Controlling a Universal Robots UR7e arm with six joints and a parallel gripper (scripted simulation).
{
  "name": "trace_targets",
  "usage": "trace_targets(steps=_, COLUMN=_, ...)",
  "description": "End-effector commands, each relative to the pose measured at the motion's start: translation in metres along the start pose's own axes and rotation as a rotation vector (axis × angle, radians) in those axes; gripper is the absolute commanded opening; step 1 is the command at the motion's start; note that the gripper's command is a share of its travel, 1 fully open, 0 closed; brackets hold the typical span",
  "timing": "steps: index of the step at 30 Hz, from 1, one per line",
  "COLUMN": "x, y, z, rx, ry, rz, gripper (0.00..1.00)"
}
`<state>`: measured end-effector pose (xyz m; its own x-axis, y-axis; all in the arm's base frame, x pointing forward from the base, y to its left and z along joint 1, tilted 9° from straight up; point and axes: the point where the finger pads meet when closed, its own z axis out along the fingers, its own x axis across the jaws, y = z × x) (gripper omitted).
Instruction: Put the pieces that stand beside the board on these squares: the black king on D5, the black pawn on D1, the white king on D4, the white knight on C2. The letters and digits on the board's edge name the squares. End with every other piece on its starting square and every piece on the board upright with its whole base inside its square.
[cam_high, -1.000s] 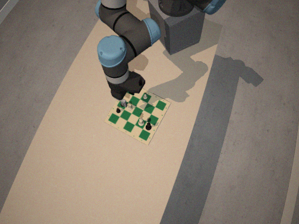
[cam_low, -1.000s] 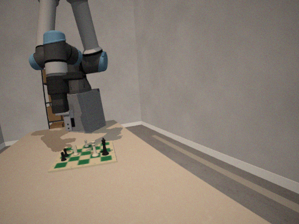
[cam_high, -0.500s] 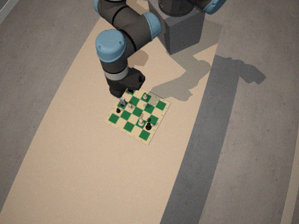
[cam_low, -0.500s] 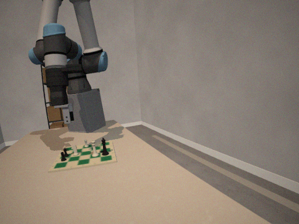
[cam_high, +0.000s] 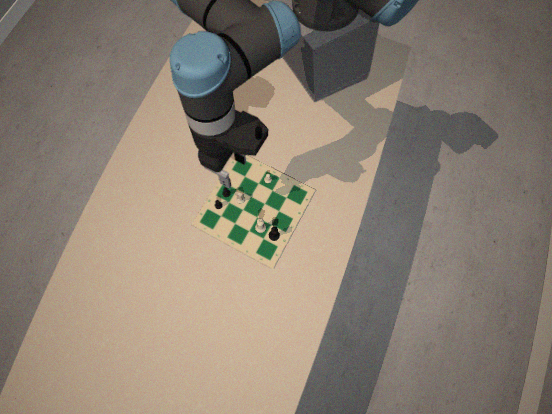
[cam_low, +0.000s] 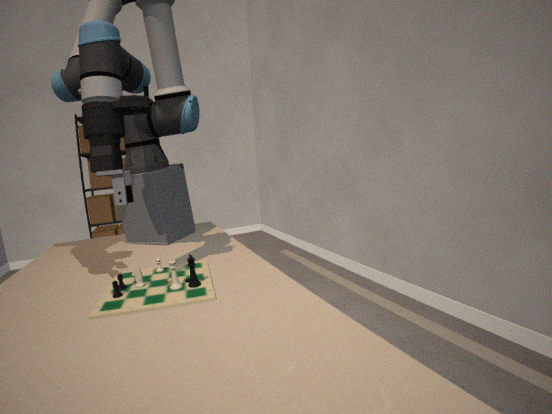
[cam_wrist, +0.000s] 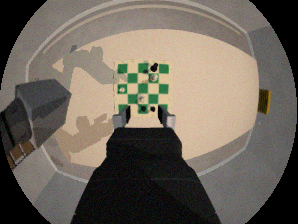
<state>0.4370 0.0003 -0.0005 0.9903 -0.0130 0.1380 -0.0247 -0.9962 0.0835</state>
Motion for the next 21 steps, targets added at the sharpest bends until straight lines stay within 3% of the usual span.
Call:
trace_targets(steps=1, x=-0.0004, y=0.0, z=-0.0068, rx=0.002, ry=-0.007, rz=0.0, gripper=1.0)
trace_targets(steps=21, x=-0.0018, y=-0.0005, z=-0.0058, rx=0.003, ry=-0.009, rz=0.0, gripper=1.0)
